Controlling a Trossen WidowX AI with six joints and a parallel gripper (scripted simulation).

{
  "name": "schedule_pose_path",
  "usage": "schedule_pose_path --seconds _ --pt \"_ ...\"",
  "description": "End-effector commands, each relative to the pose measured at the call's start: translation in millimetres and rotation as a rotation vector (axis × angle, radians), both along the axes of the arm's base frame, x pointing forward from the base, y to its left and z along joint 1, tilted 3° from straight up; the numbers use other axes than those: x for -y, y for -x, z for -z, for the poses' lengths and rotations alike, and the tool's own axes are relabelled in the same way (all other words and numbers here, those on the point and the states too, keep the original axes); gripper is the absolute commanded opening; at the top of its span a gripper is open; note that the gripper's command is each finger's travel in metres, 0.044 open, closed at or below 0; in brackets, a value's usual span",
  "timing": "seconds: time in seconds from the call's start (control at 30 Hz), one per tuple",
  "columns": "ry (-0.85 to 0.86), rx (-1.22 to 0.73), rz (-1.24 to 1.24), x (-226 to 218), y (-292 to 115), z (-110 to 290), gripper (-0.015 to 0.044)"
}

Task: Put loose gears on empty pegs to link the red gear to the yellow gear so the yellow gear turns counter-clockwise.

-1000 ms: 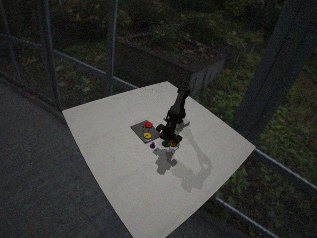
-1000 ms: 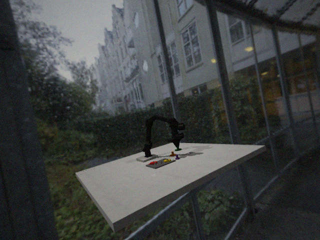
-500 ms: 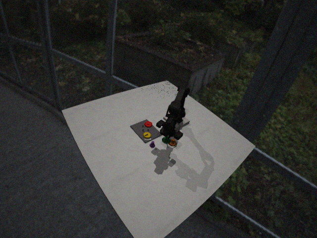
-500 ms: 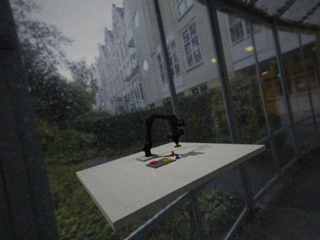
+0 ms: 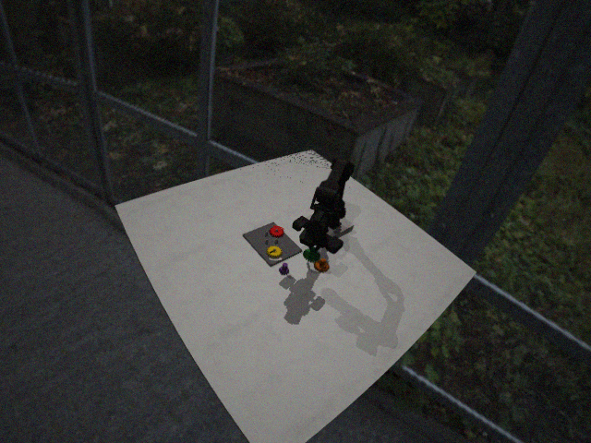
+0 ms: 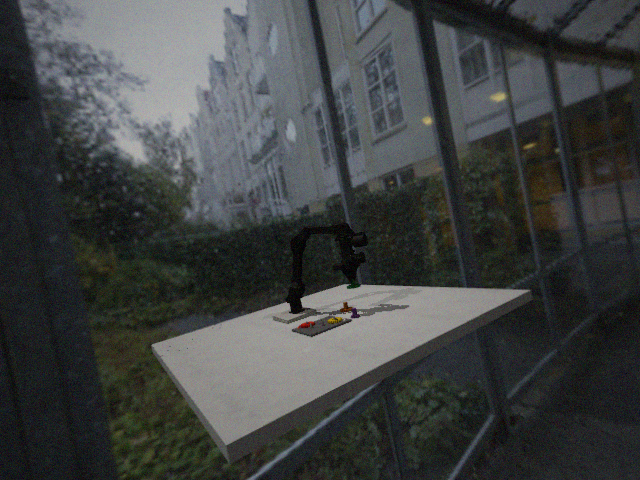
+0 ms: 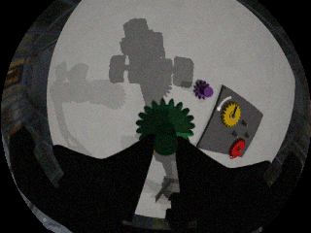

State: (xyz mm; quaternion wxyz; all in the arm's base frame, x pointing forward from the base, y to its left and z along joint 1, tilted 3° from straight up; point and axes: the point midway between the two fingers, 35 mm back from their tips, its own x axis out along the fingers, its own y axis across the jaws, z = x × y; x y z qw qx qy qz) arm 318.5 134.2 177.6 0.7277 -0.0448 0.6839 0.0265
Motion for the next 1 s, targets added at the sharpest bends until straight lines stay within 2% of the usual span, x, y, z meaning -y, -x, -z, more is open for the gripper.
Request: schedule_pose_path --seconds 0.0,0.27,0.97 --pt "-0.002 0.007 -0.001 0.7 0.7 -10.8 0.0000" --pt "-0.001 0.007 -0.001 2.3 3.9 -23.7 0.0000" --pt "0.002 0.007 -0.001 49.8 -6.0 -6.8 0.0000"
